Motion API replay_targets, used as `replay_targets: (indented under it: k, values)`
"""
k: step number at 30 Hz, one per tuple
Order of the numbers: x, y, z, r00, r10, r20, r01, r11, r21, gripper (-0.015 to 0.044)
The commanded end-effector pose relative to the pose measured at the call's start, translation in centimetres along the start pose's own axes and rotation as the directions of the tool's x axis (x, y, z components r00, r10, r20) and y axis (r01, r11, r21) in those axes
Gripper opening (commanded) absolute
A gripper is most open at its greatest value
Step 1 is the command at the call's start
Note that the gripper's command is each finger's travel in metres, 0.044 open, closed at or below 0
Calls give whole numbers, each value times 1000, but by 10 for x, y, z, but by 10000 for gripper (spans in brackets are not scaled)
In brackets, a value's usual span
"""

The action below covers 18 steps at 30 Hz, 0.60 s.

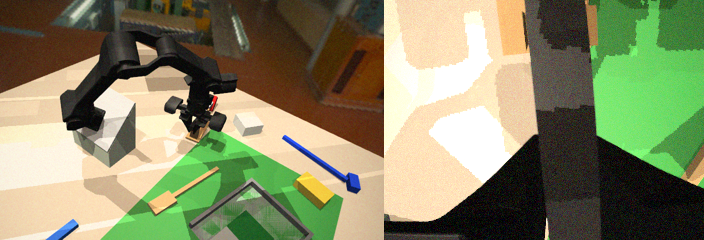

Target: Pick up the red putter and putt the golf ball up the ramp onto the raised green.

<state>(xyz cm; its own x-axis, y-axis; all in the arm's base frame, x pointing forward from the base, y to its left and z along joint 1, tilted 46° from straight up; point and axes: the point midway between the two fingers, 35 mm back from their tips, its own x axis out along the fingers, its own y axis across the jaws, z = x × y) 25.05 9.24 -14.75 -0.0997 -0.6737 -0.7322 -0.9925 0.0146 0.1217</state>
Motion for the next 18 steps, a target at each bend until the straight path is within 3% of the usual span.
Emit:
replay_targets:
  k: [1,18]
  values:
    - [-3,-1,0,1000,-1,1,1,1000,1,0]
    - [-99,0,4,1000,1,4,-1,1000,-2,0]
